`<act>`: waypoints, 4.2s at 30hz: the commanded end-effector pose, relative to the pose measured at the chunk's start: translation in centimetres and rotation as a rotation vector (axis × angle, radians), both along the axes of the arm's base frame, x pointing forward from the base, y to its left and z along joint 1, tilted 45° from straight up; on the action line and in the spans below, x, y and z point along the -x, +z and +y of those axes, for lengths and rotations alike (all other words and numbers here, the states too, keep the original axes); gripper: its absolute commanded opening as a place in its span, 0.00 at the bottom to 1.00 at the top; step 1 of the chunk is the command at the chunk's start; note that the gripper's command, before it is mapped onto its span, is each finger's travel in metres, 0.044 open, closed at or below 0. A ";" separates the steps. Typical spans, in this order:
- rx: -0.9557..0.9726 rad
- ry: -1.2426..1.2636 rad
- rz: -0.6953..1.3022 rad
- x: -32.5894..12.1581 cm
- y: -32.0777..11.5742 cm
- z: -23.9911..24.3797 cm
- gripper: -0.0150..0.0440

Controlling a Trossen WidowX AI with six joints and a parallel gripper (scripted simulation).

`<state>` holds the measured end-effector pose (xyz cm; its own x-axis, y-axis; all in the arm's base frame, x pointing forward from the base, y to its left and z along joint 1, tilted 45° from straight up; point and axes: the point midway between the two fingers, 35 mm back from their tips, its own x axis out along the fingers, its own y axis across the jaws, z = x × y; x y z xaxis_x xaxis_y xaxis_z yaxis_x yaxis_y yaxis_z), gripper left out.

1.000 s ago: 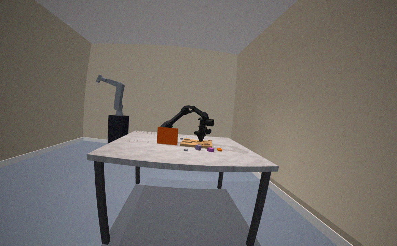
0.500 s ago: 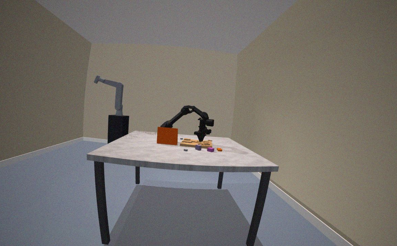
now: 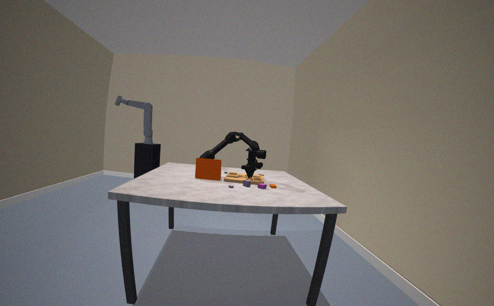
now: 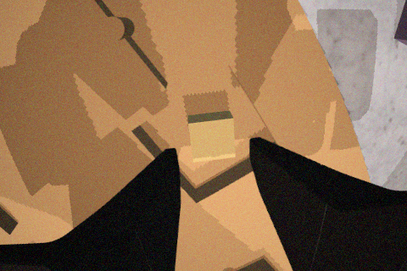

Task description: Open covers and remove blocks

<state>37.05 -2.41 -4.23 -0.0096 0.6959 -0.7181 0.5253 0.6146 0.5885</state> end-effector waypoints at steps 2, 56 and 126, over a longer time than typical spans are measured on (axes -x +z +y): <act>-0.005 -0.002 0.006 0.1 -0.4 0.5 0.50; -0.002 0.000 0.003 0.1 0.0 0.1 0.39; 0.017 -0.006 0.010 6.1 -0.2 -12.0 0.39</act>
